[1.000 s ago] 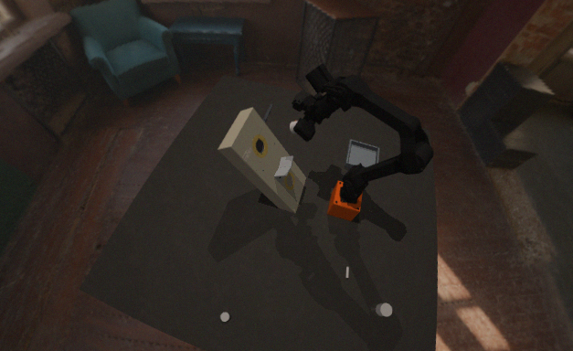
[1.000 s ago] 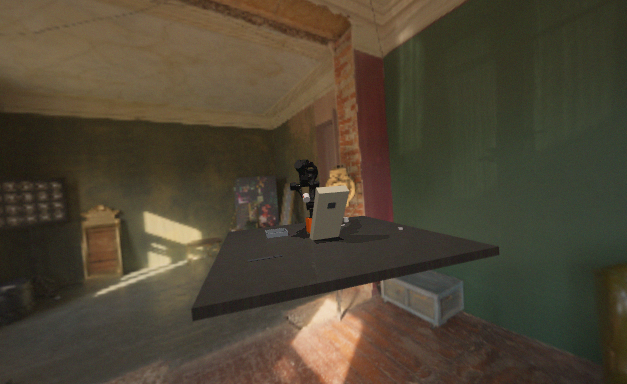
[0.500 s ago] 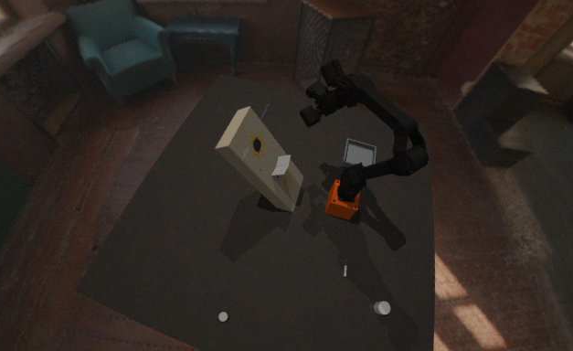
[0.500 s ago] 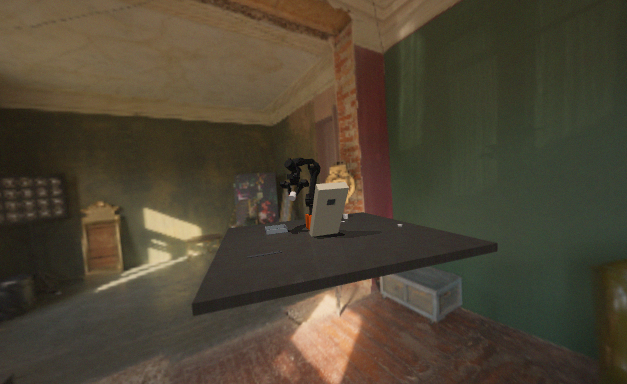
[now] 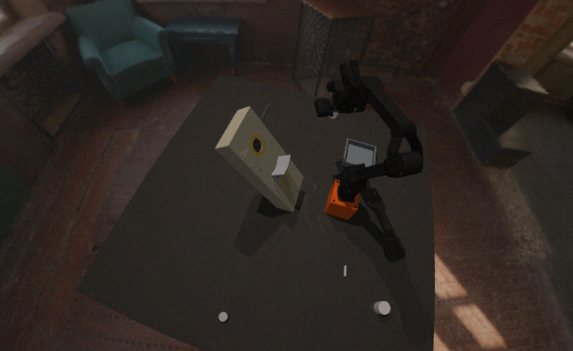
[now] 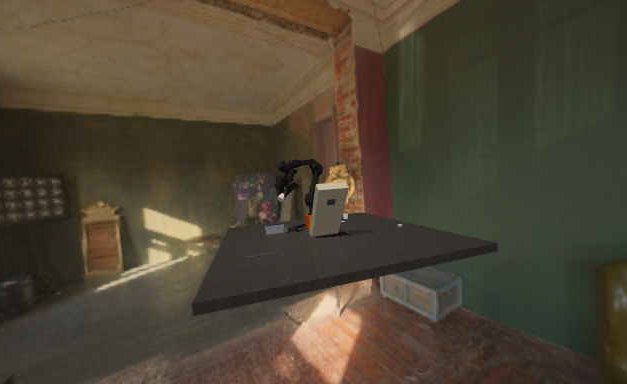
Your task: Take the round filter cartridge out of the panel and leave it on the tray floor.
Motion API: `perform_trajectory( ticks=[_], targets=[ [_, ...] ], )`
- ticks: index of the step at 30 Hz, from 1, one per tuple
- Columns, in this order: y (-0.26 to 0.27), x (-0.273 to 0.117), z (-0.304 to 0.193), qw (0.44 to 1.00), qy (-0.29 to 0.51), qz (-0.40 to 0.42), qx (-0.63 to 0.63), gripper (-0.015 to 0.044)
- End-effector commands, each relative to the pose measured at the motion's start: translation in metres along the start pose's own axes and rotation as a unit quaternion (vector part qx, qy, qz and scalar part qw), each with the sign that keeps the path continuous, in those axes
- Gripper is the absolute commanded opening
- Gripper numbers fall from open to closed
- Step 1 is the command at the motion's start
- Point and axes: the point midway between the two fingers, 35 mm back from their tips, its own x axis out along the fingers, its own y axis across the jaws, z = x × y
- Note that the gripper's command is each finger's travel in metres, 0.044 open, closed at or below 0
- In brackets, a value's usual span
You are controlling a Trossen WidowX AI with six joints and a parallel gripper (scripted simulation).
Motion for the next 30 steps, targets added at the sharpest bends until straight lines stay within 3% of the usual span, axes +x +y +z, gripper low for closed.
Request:
perform_trajectory(
  ticks=[1, 10, 30],
  targets=[
    [-0.021, 0.001, -0.001, 0.998, -0.004, -0.029, 0.047, 0.0000],
    [-0.028, 0.005, -0.003, 0.998, -0.005, -0.036, 0.056, 0.0000],
    [-0.116, 0.059, -0.054, 0.975, -0.006, -0.119, 0.188, 0.0000]
  ],
)
